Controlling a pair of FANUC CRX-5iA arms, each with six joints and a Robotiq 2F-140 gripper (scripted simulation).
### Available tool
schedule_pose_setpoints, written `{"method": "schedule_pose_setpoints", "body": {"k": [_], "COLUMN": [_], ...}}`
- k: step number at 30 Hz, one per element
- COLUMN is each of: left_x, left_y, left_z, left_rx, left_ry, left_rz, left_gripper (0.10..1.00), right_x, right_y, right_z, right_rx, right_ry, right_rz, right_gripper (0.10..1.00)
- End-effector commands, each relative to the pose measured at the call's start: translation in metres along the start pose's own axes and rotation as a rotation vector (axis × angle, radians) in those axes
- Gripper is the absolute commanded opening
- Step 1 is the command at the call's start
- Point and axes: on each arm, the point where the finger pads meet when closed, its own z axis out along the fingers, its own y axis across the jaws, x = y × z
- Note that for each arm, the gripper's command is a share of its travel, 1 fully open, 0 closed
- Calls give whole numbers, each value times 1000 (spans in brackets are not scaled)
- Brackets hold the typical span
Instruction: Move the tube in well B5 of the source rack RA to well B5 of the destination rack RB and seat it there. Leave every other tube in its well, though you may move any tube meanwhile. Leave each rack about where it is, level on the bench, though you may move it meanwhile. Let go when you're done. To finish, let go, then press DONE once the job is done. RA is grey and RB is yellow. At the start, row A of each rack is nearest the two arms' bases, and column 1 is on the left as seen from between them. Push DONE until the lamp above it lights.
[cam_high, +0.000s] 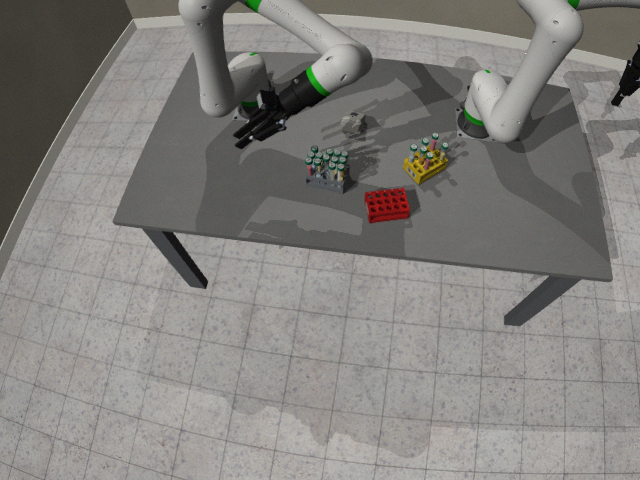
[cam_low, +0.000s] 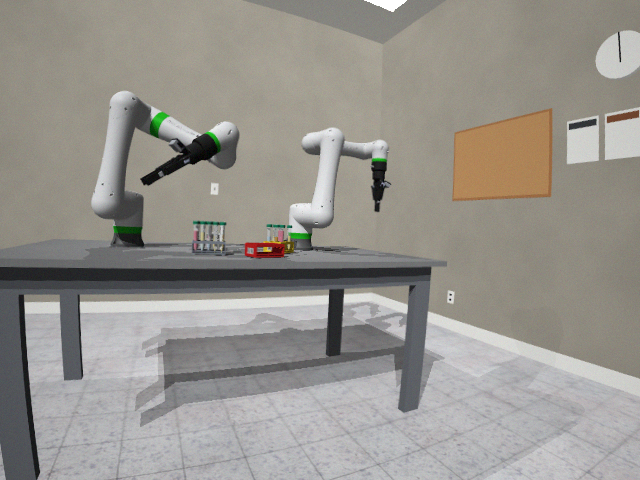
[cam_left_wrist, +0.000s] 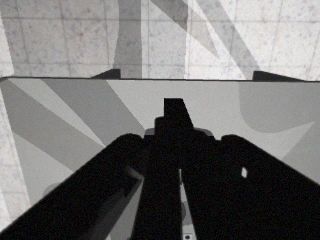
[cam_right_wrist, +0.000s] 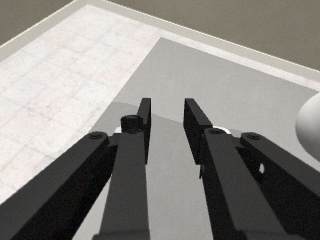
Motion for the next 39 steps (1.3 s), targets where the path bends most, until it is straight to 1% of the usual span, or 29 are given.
{"method": "schedule_pose_setpoints", "body": {"k": [1,3,6,7,8,10,12,14,17,19,22,24,25,27,29,31,34,36,39], "left_x": [0,0,0,0,0,0,0,0,0,0,0,0,0,0,0,0,0,0,0], "left_y": [0,0,0,0,0,0,0,0,0,0,0,0,0,0,0,0,0,0,0], "left_z": [-1,-1,-1,-1,-1,-1,-1,-1,-1,-1,-1,-1,-1,-1,-1,-1,-1,-1,-1], "left_rx": [0,0,0,0,0,0,0,0,0,0,0,0,0,0,0,0,0,0,0], "left_ry": [2,2,2,2,2,2,2,2,2,2,2,2,2,2,2,2,2,2,2], "left_rz": [0,0,0,0,0,0,0,0,0,0,0,0,0,0,0,0,0,0,0], "left_gripper": [99,99,99,99,99,99,99,99,99,99,99,99,99,99,99,99,99,99,99], "right_x": [-13,-21,-33,-38,-42,-42,-50,-58,-70,-78,-90,-98,-101,-101,-109,-117,-127,-134,-142], "right_y": [-6,-10,-15,-17,-18,-18,-22,-25,-30,-33,-38,-41,-42,-42,-45,-48,-52,-54,-58], "right_z": [-6,-10,-17,-19,-21,-21,-26,-31,-38,-43,-51,-57,-60,-60,-66,-71,-82,-88,-100], "right_rx": [7,7,21,22,28,28,40,41,65,66,95,96,107,107,129,131,169,171,214], "right_ry": [-50,-53,-107,-110,-127,-127,-163,-166,-218,-221,-271,-274,-290,-290,-323,-326,-373,-376,-421], "right_rz": [-74,-77,-160,-164,-191,-191,-246,-250,-332,-336,-417,-422,-449,-449,-502,-507,-587,-591,-670], "right_gripper": [282,282,282,282,282,282,282,282,282,282,282,282,282,282,282,282,282,282,282]}}
